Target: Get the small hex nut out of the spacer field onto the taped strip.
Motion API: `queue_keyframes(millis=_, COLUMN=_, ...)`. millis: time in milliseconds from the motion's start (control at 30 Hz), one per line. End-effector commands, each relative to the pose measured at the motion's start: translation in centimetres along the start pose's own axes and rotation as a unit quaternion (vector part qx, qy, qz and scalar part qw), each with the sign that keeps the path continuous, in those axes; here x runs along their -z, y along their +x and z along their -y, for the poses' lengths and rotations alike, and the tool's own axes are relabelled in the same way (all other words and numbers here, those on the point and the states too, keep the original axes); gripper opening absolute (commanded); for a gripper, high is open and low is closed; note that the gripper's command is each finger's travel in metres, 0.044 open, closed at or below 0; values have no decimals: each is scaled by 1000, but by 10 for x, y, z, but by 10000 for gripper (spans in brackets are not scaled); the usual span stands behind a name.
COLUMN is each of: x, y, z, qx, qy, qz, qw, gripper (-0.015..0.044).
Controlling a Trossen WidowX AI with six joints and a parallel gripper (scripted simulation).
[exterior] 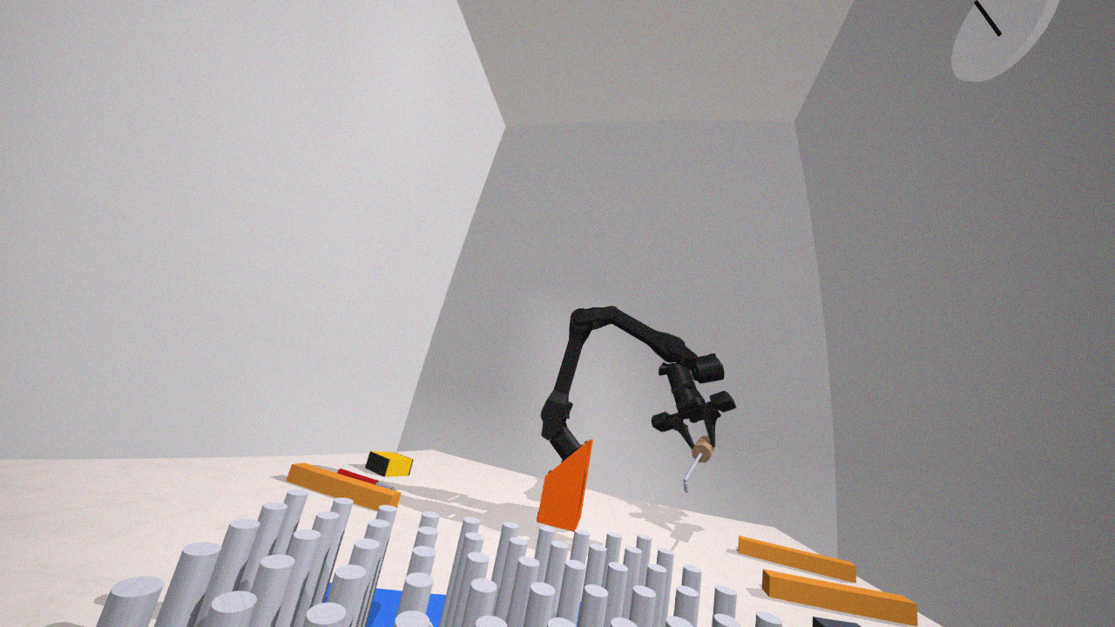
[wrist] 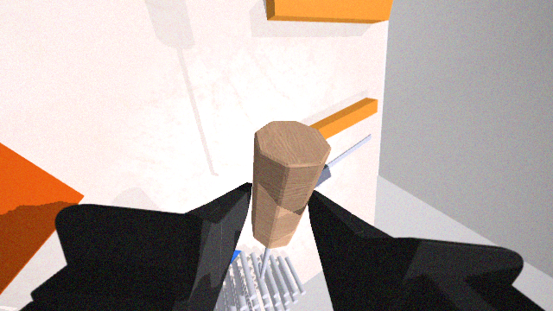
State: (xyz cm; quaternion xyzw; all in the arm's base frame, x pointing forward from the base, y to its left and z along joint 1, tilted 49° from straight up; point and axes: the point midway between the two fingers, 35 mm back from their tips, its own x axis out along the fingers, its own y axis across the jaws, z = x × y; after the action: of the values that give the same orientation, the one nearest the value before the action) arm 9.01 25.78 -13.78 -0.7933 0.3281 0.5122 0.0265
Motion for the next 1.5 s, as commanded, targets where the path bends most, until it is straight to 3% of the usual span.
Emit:
queue_keyframes(millis=0, x=-13, y=4, z=-4, qx=3, qy=-67, qz=-9, qw=998, gripper=0)
queue_keyframes(millis=433, x=-45, y=16, z=-18, qx=0, qy=-258, qz=-40, qw=965, gripper=0)
queue_keyframes(millis=1467, x=-54, y=44, z=-27, qx=0, qy=-260, qz=-40, qw=965, gripper=0)
